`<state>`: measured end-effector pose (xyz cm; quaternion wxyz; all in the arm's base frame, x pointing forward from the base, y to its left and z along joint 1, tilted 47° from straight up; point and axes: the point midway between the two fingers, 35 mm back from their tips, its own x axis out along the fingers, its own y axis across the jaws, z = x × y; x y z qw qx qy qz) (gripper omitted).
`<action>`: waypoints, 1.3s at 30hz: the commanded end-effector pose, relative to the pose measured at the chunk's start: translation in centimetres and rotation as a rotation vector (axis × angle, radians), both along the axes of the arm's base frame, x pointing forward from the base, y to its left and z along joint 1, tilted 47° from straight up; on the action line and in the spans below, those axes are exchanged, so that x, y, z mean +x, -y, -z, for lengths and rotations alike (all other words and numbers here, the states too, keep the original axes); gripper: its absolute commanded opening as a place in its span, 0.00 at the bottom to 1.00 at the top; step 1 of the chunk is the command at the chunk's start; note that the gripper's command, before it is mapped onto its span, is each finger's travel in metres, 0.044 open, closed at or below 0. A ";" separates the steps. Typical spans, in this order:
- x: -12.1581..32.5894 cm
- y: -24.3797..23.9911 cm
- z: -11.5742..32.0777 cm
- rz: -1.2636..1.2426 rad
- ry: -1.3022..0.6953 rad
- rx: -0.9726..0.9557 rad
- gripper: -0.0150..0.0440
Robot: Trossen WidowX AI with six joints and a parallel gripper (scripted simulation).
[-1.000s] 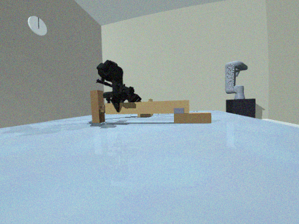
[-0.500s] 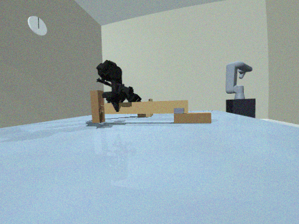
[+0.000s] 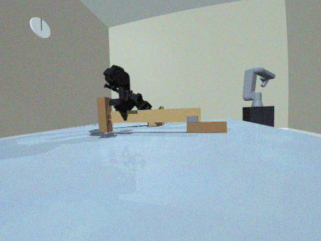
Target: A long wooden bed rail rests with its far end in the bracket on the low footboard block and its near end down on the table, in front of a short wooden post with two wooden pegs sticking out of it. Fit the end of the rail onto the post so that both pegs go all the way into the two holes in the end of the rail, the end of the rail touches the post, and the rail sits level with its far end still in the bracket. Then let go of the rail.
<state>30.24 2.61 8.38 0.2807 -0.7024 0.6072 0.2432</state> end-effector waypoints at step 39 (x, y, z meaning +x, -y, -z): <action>0.0 0.8 -1.0 -0.005 0.000 -0.003 0.25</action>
